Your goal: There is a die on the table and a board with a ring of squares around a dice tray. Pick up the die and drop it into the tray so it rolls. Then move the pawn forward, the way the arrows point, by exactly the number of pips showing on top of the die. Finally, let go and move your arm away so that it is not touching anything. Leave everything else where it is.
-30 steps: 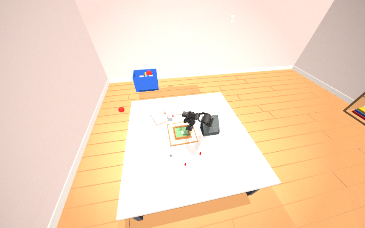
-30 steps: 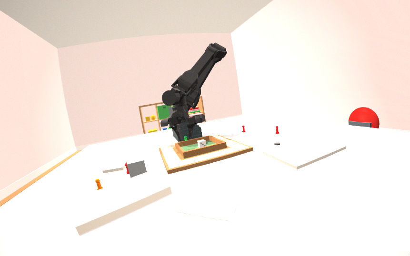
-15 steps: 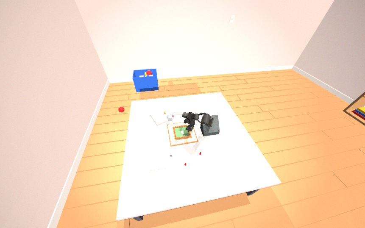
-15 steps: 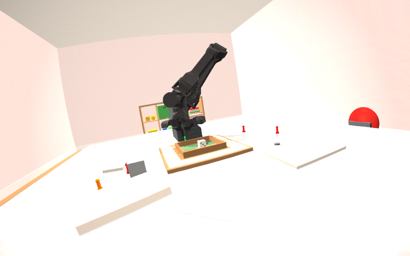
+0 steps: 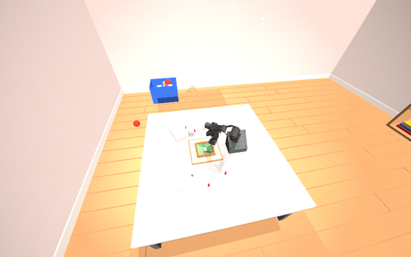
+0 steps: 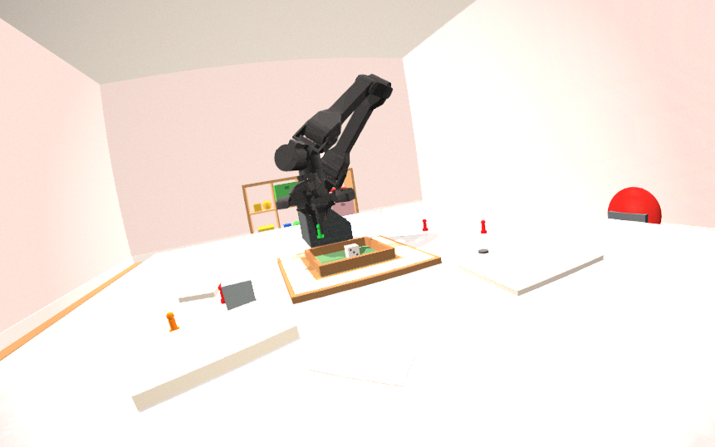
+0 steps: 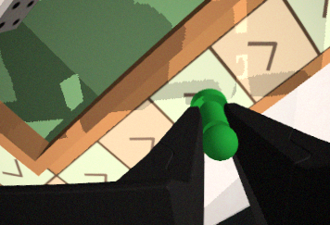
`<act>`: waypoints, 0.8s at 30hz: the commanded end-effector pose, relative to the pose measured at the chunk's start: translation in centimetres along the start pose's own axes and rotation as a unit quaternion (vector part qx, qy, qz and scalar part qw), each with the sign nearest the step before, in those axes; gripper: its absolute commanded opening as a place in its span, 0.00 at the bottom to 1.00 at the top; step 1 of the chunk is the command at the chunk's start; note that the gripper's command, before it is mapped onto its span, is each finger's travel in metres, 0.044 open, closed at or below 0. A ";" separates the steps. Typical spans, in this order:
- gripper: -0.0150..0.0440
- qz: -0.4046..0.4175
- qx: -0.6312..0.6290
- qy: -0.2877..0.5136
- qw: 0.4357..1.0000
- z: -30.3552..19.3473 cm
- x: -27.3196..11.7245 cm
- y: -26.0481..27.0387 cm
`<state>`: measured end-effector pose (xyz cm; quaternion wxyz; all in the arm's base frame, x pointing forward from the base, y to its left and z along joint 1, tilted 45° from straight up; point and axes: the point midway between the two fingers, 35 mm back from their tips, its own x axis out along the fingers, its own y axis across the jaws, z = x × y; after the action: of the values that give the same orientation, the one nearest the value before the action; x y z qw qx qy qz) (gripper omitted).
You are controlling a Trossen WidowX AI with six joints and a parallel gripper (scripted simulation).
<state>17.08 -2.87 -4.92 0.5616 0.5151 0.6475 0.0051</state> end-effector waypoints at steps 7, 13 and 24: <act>0.25 -0.003 -0.003 0.001 1.000 0.1 -5.6 -0.2; 0.25 0.001 -0.004 0.004 1.000 -0.6 -9.0 -0.2; 0.25 0.001 -0.004 0.004 1.000 0.7 -5.5 -2.0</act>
<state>15.45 -8.55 -1.14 0.5670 0.5091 0.6475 0.0093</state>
